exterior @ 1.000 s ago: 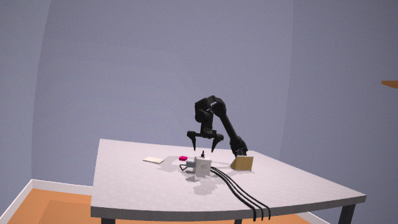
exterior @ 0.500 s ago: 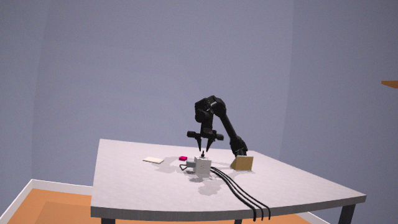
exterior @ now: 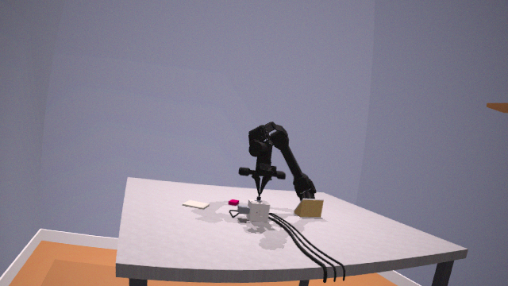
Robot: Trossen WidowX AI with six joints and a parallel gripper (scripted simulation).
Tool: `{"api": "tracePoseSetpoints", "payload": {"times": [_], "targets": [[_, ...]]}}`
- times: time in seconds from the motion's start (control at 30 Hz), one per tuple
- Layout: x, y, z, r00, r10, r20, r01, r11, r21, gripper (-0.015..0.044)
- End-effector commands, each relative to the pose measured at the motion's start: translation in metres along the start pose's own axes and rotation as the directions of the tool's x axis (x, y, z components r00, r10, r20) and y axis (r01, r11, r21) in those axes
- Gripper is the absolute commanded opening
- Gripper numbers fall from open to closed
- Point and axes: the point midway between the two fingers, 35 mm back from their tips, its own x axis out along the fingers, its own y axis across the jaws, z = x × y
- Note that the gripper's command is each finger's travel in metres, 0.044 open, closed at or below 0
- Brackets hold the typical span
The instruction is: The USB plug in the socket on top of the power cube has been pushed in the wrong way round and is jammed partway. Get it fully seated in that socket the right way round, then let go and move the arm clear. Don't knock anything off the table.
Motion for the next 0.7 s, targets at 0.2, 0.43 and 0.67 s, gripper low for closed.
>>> {"api": "tracePoseSetpoints", "payload": {"times": [0.2, 0.43, 0.67], "targets": [[-0.0003, 0.0, 0.0, 1.0, 0.0, 0.0, 0.0, 1.0, 0.0, 0.0], [-0.005, 0.0, 0.0, 1.0, 0.0, 0.0, 0.0, 1.0, 0.0, 0.0], [-0.0096, 0.0001, 0.0001, 1.0, 0.0, 0.0, 0.0, 1.0, 0.0, 0.0]]}}
